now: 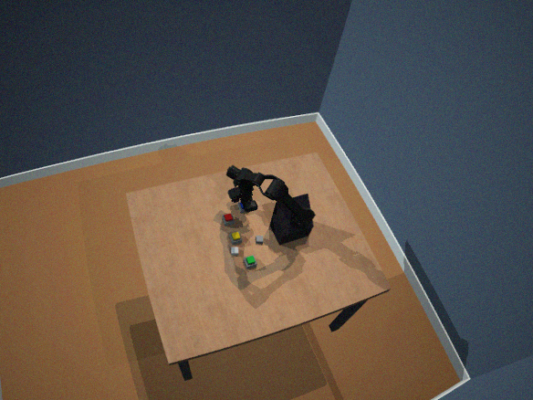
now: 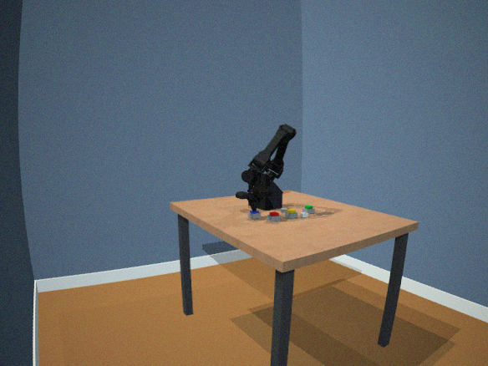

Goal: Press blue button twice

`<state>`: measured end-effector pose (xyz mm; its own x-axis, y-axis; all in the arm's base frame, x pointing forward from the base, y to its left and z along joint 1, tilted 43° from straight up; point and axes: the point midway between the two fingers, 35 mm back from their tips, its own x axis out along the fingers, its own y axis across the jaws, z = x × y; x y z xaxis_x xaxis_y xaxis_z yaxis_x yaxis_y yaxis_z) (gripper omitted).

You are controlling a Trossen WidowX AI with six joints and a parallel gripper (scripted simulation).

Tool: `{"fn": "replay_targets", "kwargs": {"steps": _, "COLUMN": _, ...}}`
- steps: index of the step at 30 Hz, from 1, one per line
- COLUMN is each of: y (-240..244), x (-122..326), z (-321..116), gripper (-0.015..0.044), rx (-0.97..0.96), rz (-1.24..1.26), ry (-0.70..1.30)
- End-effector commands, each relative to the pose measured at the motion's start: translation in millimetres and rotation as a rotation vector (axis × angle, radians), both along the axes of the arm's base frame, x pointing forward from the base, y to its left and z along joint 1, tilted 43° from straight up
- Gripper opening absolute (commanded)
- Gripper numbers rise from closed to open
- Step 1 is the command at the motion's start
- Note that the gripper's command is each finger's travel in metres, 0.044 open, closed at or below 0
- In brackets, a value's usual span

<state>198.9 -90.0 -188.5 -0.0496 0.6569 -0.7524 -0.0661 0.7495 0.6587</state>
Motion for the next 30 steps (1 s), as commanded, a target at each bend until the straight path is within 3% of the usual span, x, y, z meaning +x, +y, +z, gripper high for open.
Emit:
{"fn": "replay_targets", "kwargs": {"steps": 1, "y": 3.3, "x": -2.0, "z": 0.2, "gripper": 0.0020, "rx": 0.009, "rz": -0.006, "ry": 0.009}}
{"fn": "replay_targets", "kwargs": {"steps": 11, "y": 3.3, "x": -2.0, "z": 0.2, "gripper": 0.0020, "rx": 0.009, "rz": -0.006, "ry": 0.009}}
{"fn": "replay_targets", "kwargs": {"steps": 18, "y": -20.0, "x": -0.3, "z": 25.5, "gripper": 0.0020, "rx": 0.008, "rz": -0.006, "ry": 0.009}}
{"fn": "replay_targets", "kwargs": {"steps": 23, "y": -3.1, "x": 38.5, "z": 66.2, "gripper": 0.0151, "rx": -0.062, "rz": 0.011, "ry": 0.019}}
{"fn": "replay_targets", "kwargs": {"steps": 30, "y": 66.9, "x": 92.2, "z": 161.0, "gripper": 0.0335, "rx": -0.101, "rz": -0.015, "ry": 0.001}}
